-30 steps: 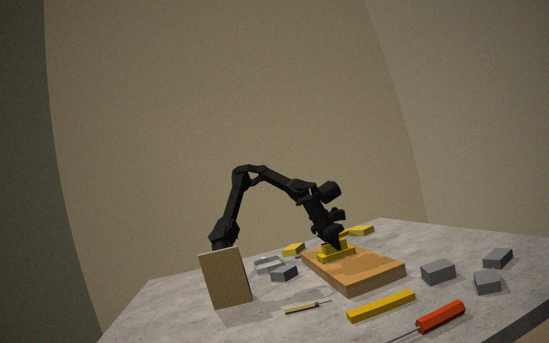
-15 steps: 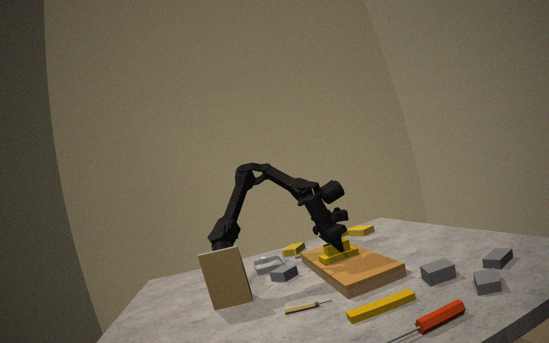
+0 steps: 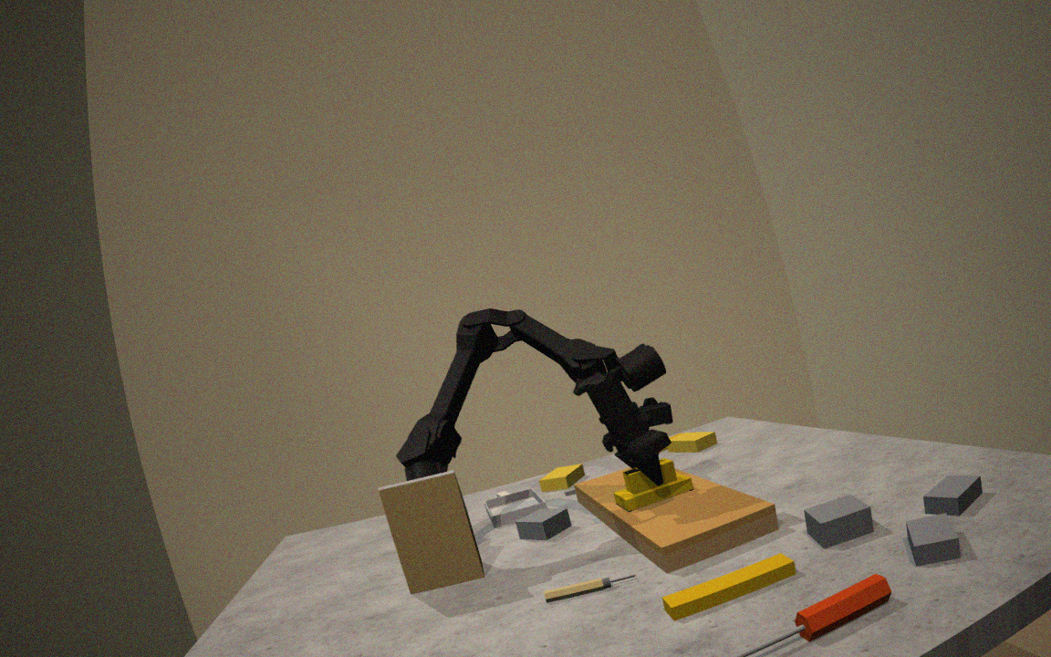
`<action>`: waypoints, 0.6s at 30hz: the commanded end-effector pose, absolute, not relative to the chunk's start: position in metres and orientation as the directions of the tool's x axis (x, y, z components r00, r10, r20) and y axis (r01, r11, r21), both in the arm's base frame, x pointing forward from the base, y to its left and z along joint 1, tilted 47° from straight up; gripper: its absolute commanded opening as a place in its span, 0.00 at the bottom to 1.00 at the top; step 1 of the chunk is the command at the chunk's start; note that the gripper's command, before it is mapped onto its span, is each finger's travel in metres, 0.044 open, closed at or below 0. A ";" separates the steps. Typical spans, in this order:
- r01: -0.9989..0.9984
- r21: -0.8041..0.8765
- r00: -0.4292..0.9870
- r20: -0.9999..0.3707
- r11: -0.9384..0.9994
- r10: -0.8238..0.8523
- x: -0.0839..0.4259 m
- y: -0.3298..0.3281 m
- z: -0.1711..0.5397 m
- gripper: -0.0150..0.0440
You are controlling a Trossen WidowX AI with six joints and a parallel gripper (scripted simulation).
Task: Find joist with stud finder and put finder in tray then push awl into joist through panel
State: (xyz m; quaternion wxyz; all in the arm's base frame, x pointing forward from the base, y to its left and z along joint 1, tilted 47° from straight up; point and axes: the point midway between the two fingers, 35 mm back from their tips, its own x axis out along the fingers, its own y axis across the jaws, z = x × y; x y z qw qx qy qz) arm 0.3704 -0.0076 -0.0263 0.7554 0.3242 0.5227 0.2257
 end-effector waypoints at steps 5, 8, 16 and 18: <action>0.003 0.722 0.351 -0.649 0.692 0.675 0.370 -0.020 -0.040 0.25; 0.003 0.722 0.351 -0.649 0.692 0.675 0.370 -0.024 -0.044 0.25; 0.003 0.721 0.351 -0.649 0.693 0.674 0.370 -0.034 -0.054 0.25; 0.003 0.721 0.352 -0.649 0.693 0.674 0.370 -0.036 -0.056 0.25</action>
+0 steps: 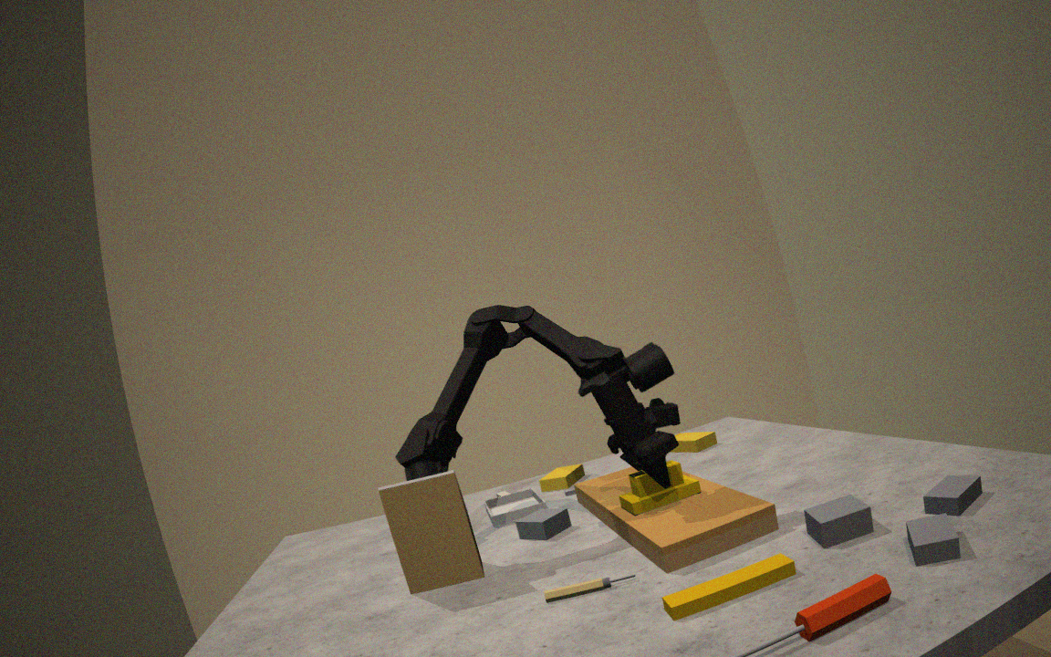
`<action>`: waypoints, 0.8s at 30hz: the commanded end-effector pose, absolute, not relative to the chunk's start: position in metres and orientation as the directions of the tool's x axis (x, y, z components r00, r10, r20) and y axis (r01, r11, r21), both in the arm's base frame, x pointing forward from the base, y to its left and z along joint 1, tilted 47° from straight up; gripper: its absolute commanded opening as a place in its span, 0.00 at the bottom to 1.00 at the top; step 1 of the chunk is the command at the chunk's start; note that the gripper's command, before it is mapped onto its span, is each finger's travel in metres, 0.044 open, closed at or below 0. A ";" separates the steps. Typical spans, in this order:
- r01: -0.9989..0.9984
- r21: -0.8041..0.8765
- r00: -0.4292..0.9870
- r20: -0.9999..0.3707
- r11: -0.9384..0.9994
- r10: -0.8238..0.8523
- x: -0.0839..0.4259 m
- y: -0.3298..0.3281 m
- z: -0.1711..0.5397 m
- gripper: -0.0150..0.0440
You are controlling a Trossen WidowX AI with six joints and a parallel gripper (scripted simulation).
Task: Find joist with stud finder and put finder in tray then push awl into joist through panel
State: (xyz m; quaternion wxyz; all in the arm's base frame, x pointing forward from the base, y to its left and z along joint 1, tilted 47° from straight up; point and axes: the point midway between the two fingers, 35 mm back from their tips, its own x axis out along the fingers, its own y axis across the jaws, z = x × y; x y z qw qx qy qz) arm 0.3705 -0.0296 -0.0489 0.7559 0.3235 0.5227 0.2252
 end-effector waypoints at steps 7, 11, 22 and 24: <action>0.003 0.721 0.352 -0.650 0.693 0.674 0.370 -0.045 -0.065 0.25; 0.003 0.720 0.352 -0.650 0.694 0.674 0.370 -0.050 -0.070 0.25; 0.002 0.719 0.352 -0.651 0.695 0.673 0.370 -0.063 -0.084 0.25; 0.002 0.719 0.352 -0.651 0.695 0.673 0.370 -0.066 -0.086 0.25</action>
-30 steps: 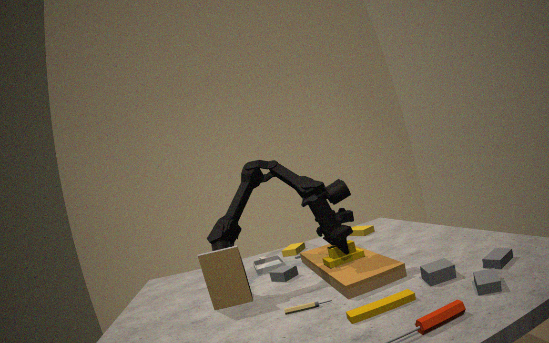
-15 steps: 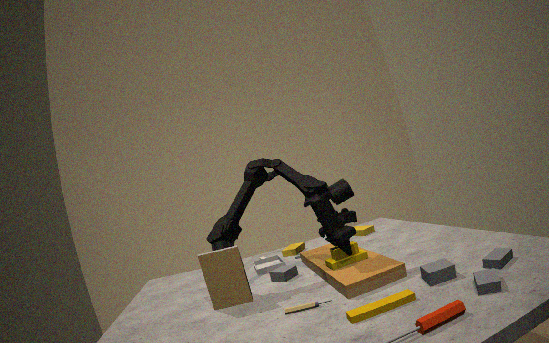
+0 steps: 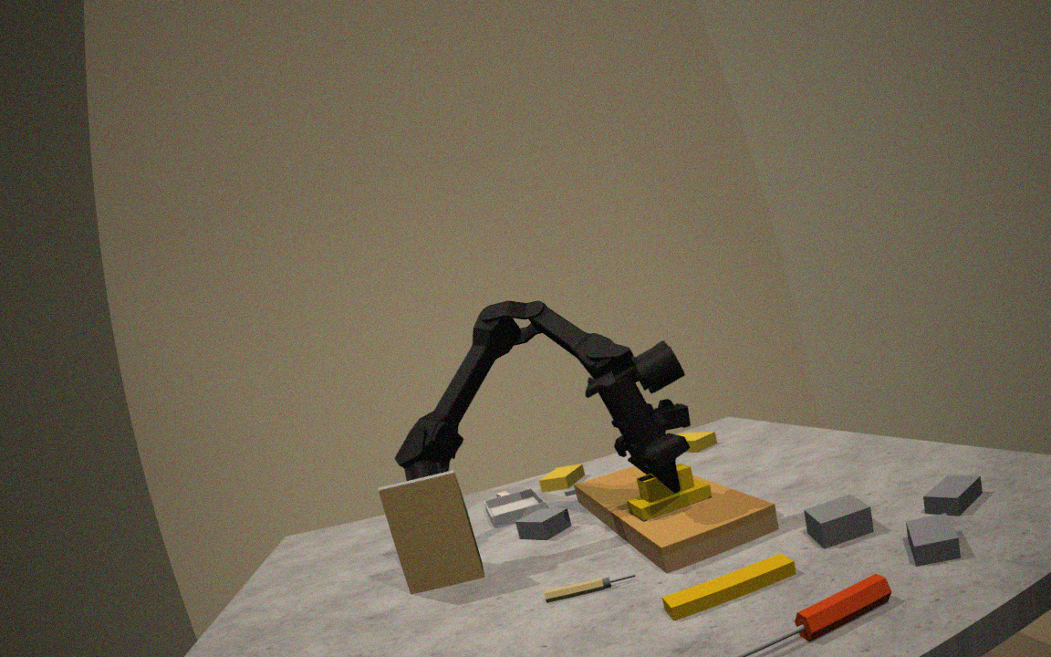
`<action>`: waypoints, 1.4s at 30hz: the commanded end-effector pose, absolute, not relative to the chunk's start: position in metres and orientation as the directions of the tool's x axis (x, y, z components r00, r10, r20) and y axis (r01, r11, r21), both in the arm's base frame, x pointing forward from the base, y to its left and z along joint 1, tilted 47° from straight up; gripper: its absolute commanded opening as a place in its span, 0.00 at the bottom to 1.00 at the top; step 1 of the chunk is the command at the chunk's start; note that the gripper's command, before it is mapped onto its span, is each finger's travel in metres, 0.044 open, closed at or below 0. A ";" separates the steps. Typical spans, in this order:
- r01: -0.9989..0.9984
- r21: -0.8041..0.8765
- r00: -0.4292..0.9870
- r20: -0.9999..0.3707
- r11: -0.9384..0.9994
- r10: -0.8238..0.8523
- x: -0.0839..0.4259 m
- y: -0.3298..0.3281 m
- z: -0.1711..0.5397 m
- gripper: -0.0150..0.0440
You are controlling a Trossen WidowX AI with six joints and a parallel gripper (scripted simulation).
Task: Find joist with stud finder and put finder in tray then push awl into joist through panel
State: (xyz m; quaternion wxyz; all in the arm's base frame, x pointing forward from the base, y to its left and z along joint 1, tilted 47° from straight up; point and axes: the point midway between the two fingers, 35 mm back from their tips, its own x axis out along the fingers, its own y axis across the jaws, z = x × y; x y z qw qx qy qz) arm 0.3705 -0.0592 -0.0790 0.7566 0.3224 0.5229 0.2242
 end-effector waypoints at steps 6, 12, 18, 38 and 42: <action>0.002 0.719 0.352 -0.651 0.695 0.672 0.370 -0.073 -0.093 0.25; 0.002 0.718 0.352 -0.652 0.696 0.672 0.370 -0.080 -0.101 0.25; 0.002 0.718 0.353 -0.652 0.696 0.671 0.370 -0.088 -0.108 0.25; 0.001 0.716 0.353 -0.653 0.698 0.670 0.369 -0.113 -0.133 0.25; 0.001 0.716 0.353 -0.654 0.698 0.669 0.369 -0.118 -0.138 0.25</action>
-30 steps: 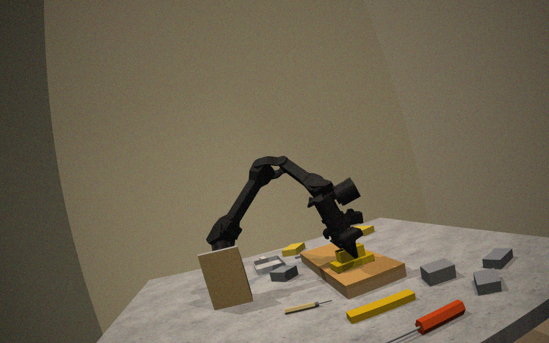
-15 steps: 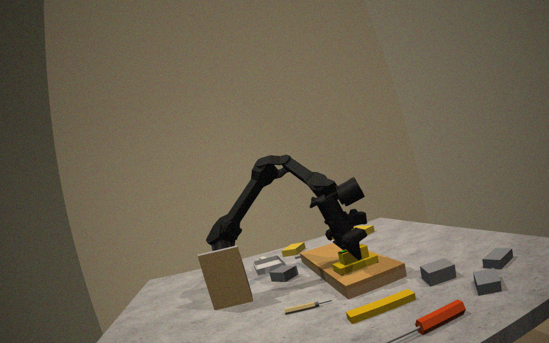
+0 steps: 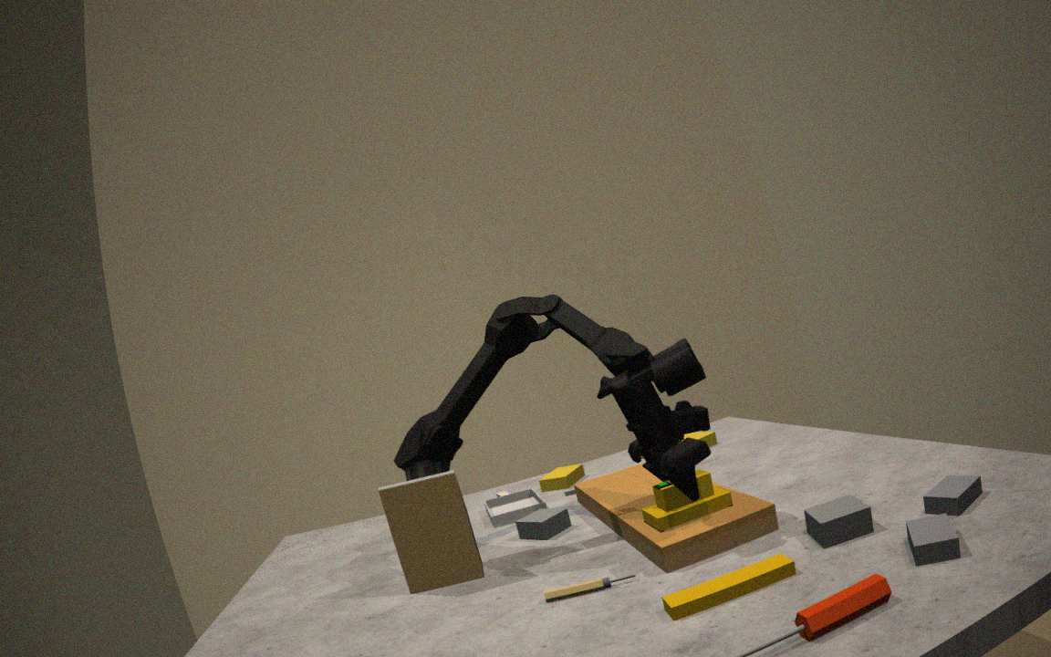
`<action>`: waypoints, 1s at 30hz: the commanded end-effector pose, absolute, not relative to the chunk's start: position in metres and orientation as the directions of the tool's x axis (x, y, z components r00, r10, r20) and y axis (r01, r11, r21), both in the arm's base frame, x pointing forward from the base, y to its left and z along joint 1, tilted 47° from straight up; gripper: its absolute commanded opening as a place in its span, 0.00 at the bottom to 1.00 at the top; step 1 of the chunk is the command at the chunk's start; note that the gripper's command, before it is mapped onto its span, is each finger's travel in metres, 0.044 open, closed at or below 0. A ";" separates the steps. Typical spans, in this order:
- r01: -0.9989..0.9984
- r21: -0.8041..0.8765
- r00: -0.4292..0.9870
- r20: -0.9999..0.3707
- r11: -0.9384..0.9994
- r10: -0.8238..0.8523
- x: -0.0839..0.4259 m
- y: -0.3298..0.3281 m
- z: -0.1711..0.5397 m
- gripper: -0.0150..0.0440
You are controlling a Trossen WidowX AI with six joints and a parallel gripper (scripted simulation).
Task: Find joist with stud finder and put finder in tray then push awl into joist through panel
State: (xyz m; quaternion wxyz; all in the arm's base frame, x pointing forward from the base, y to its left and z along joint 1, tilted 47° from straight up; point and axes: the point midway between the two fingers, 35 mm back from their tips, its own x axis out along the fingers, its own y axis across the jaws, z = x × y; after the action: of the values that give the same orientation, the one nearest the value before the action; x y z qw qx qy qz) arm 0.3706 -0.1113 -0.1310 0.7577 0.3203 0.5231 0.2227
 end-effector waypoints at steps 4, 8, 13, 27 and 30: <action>0.001 0.715 0.353 -0.654 0.699 0.669 0.369 -0.123 -0.143 0.25; 0.001 0.715 0.354 -0.654 0.699 0.669 0.369 -0.128 -0.148 0.25; 0.001 0.715 0.354 -0.655 0.700 0.668 0.369 -0.133 -0.153 0.25; -0.001 0.717 0.354 -0.652 0.697 0.671 0.370 -0.133 -0.151 0.25; 0.000 0.716 0.354 -0.653 0.698 0.669 0.371 -0.140 -0.146 0.25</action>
State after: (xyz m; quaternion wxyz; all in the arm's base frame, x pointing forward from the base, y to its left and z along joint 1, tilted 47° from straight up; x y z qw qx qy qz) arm 0.3696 -0.1326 -0.1507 0.7553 0.3226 0.5255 0.2219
